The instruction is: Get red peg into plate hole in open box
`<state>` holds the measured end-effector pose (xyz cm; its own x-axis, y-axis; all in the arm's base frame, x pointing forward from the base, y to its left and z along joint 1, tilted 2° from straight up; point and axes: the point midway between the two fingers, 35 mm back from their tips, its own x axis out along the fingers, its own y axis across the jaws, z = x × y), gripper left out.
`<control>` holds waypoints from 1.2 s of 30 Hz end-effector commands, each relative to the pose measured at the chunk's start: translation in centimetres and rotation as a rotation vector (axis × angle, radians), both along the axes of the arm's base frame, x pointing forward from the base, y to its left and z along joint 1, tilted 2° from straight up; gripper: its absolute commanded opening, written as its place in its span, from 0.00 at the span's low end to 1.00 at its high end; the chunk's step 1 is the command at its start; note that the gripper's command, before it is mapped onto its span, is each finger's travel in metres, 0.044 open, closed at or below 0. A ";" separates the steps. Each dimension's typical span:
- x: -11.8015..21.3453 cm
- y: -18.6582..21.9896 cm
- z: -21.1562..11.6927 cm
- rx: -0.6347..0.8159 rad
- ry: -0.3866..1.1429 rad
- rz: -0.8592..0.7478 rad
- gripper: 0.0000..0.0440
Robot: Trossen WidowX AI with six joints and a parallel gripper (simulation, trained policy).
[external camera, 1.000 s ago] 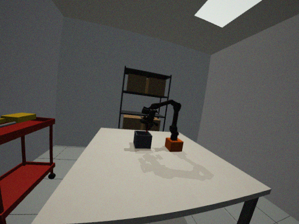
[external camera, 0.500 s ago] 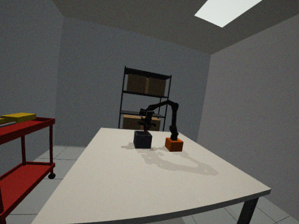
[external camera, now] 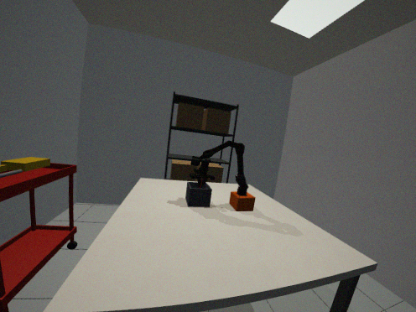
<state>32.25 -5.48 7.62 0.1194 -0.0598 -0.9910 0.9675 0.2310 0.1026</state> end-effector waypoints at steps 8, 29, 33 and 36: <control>0.5 -1.0 -2.5 0.020 0.014 0.022 0.00; 1.2 -1.5 -5.2 0.035 0.071 0.088 0.25; 1.4 -1.8 -4.9 0.071 0.078 0.087 0.30; 1.7 -1.9 -4.3 0.110 0.068 0.085 0.34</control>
